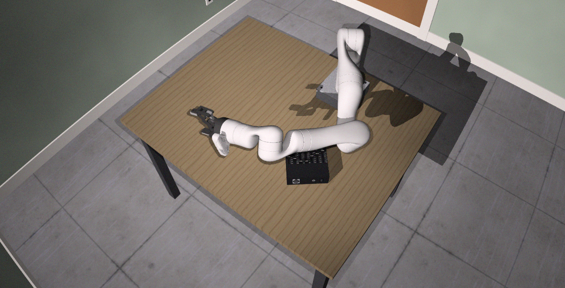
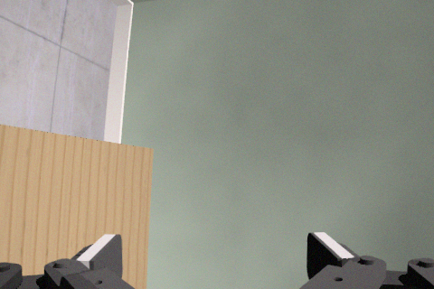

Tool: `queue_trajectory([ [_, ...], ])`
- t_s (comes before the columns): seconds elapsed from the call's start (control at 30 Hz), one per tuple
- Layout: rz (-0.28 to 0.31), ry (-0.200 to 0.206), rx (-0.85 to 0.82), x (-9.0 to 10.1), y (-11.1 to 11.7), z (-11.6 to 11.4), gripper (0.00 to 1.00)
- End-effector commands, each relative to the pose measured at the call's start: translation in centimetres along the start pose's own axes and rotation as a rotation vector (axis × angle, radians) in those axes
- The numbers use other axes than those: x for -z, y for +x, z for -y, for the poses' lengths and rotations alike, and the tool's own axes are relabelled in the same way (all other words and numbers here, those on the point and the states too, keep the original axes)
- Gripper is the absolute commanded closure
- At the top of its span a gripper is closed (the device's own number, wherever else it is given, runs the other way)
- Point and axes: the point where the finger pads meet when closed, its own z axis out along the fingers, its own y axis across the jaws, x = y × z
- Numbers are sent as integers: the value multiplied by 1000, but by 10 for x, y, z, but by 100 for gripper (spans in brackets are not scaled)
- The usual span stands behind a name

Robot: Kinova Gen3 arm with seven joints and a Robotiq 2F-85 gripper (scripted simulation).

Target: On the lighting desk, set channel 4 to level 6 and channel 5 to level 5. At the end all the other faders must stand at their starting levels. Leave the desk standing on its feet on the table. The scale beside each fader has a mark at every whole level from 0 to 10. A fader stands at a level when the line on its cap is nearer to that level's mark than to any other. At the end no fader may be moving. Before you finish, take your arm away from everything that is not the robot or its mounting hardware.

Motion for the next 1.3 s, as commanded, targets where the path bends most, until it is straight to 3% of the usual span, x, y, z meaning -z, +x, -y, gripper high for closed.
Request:
queue_trajectory([
  [0.0,11,175,-75,33,-35,13,0],
  [0.03,20,243,-93,42,-47,24,0],
  [0.1,20,243,-93,42,-47,24,0],
  [0.2,40,470,-133,78,-83,67,0],
  [0.23,40,470,-133,78,-83,67,0],
  [0.27,44,549,-141,93,-94,83,0],
  [0.3,44,549,-141,93,-94,83,0],
  [0.33,48,629,-145,109,-105,98,0],
  [0.37,48,629,-145,109,-105,98,0],
  [0.4,50,708,-147,126,-115,114,0],
  [0.43,50,708,-147,126,-115,114,0],
  [0.47,51,784,-147,143,-125,128,0],
  [0.5,51,784,-147,143,-125,128,0],
  [0.53,52,857,-144,161,-135,142,0],
  [0.57,52,857,-144,161,-135,142,0],
  [0.6,52,925,-140,178,-144,154,0],
  [0.67,52,925,-140,178,-144,154,0],
  [0.73,51,1045,-129,210,-161,174,0],
  [0.77,51,1045,-129,210,-161,174,0],
  [0.83,50,1140,-117,237,-174,188,0],
  [0.9,49,1206,-106,256,-184,197,0],
  [1.03,48,1260,-97,273,-192,204,0],
  [1.27,48,1263,-96,273,-193,204,0],
])
